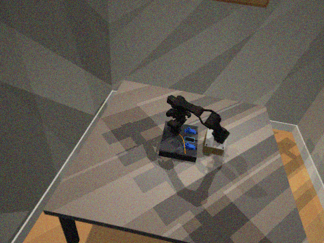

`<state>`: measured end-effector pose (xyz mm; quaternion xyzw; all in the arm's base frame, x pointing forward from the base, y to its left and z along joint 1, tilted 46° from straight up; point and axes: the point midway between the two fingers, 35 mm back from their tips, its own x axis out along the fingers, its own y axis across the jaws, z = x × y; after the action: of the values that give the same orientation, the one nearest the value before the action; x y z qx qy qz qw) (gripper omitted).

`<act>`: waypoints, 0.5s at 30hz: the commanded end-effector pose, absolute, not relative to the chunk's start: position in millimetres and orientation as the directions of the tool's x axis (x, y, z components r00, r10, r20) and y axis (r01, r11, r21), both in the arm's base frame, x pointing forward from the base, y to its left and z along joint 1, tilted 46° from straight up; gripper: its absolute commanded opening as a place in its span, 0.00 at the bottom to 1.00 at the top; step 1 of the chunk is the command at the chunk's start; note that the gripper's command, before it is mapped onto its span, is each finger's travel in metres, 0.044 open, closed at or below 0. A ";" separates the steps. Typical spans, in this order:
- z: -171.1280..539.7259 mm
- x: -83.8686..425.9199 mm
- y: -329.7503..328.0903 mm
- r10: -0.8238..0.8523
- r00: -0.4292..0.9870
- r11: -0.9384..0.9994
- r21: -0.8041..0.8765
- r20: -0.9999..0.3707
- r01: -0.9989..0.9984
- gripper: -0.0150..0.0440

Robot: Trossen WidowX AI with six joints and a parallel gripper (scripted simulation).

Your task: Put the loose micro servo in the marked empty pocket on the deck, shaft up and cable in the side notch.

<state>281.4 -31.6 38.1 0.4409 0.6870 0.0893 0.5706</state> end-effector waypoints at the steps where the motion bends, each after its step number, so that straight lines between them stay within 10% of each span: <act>1: 39.7 281.3 -31.3 0.709 0.043 0.643 0.670 -0.704 0.371 0.25; 15: 39.7 281.3 -31.3 0.709 0.043 0.705 0.709 -0.704 -0.012 0.25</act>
<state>281.4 -31.6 38.4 0.2925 0.6460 0.2500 0.6593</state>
